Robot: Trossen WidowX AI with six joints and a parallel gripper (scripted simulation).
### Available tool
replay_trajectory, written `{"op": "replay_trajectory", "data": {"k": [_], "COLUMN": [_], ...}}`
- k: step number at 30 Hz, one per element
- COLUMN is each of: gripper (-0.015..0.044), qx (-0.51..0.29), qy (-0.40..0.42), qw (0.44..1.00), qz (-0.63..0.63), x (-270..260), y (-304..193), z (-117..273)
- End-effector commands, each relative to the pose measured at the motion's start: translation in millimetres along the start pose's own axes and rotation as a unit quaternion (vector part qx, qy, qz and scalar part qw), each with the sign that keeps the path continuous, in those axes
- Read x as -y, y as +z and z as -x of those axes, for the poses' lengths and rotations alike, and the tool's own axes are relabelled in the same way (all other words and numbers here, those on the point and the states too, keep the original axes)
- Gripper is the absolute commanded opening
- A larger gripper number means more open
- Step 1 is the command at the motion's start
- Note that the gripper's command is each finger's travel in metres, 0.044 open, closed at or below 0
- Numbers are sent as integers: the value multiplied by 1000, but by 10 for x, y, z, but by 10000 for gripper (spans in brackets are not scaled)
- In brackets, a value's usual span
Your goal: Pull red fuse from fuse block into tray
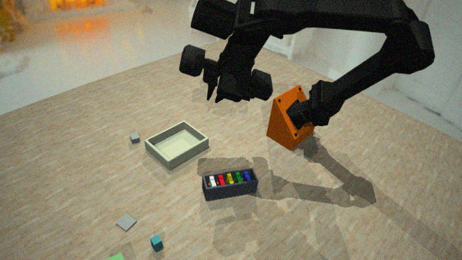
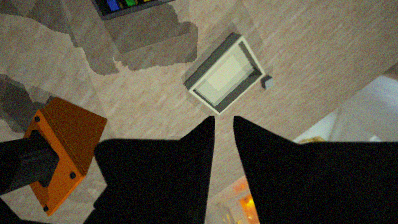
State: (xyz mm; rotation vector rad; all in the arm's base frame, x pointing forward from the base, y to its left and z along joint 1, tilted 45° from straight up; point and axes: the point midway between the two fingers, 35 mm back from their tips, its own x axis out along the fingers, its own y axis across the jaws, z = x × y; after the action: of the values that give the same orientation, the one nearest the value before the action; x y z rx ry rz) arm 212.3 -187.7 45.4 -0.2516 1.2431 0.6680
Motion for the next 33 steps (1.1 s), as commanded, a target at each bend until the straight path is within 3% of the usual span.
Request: {"op": "replay_trajectory", "data": {"k": [1, 7, 33], "gripper": [74, 74, 74], "qx": [67, 138, 138], "qy": [73, 156, 156], "qw": [993, 972, 972], "qz": [61, 108, 108], "x": [-163, -460, -505], "y": [612, 1221, 1198], "z": [-326, -623, -810]}}
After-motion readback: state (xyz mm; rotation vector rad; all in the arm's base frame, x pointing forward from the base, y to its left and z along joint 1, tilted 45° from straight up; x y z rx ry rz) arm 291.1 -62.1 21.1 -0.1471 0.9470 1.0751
